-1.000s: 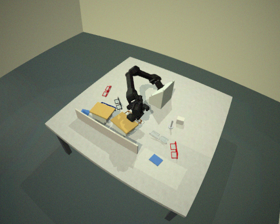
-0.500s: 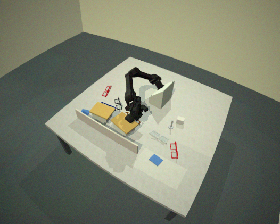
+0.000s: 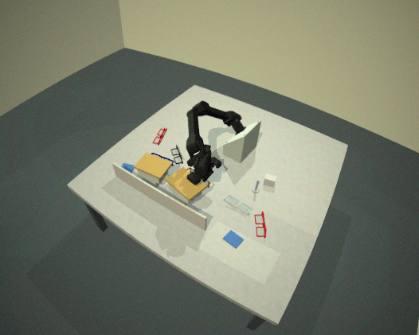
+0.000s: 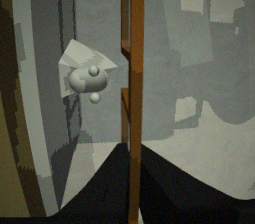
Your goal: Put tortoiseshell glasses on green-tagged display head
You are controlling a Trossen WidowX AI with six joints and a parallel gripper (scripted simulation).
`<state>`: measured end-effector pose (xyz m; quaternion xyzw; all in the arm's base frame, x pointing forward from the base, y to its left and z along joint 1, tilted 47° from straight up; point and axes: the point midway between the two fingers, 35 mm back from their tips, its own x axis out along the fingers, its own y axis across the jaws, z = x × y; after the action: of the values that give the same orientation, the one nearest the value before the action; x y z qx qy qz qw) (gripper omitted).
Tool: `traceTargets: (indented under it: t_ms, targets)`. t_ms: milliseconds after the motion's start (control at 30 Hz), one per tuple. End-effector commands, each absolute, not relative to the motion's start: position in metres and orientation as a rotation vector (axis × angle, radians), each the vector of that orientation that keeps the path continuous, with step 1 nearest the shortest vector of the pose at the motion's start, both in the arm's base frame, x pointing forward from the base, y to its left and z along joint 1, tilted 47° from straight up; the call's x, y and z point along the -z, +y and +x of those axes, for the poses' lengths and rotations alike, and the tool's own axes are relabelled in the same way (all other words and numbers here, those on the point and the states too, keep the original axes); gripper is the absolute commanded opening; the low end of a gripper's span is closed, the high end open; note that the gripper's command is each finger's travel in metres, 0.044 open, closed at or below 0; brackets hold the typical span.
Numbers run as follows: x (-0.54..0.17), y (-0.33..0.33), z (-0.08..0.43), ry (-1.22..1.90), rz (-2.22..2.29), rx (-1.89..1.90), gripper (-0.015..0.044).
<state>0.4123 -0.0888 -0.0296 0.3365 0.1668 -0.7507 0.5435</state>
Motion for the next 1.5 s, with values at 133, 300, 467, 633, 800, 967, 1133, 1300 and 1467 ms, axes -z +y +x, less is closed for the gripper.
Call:
traceTargets:
  t_ms: [133, 300, 467, 633, 800, 967, 1133, 1300, 1467]
  targets:
    - [0.031, -0.091, 0.412, 0.396, 0.793, 1.778, 0.0]
    - [0.033, -0.093, 0.412, 0.396, 0.793, 1.778, 0.0]
    - [0.033, -0.092, 0.411, 0.396, 0.799, 1.782, 0.0052]
    - [0.033, -0.092, 0.411, 0.396, 0.799, 1.782, 0.0107]
    - [0.033, -0.092, 0.411, 0.396, 0.799, 1.782, 0.0107]
    - [0.014, -0.071, 0.417, 0.404, 0.8, 1.78, 0.0107]
    - [0.012, -0.069, 0.417, 0.404, 0.8, 1.78, 0.0107]
    - [0.012, -0.062, 0.407, 0.405, 0.8, 1.78, 0.0107]
    - [0.011, -0.05, 0.384, 0.407, 0.799, 1.781, 0.0107]
